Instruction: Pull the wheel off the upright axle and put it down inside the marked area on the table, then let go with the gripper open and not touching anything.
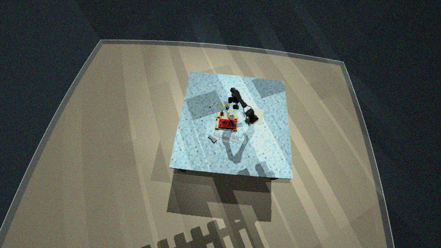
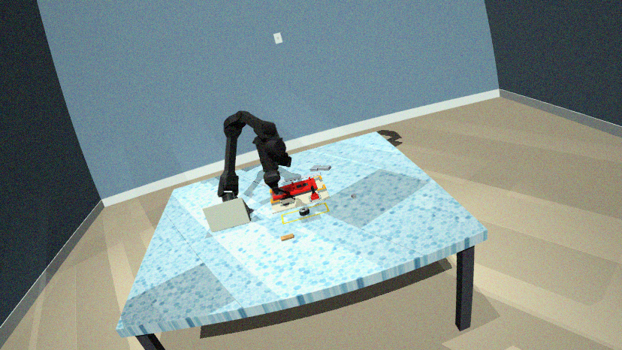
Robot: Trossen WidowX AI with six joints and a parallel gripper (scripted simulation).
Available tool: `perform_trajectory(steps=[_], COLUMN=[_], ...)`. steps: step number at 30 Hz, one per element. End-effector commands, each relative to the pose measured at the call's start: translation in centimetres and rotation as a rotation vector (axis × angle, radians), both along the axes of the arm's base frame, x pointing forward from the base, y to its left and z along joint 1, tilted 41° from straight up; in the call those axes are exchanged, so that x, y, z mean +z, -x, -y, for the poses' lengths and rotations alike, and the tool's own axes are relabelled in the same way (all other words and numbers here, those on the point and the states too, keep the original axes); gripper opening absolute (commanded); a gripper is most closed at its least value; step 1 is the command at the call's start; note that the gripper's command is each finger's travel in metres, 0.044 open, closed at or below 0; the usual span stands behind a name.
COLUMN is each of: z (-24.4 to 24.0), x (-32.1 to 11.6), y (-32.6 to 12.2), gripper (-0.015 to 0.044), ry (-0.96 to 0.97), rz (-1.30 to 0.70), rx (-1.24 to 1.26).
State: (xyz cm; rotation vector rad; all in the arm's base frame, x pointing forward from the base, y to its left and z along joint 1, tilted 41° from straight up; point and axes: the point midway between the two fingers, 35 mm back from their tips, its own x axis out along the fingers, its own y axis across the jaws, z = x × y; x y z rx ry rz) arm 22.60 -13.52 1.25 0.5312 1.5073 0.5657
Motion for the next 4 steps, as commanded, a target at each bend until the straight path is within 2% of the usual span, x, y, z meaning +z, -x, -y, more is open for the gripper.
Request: perform_trajectory(steps=[1, 4], z=[-0.01, -0.01], x=[0.00, 0.00], y=[0.07, 0.07], gripper=[0.0440, 0.0440], ry=[0.000, 0.000], rz=[0.000, 0.000], rx=[0.006, 0.006])
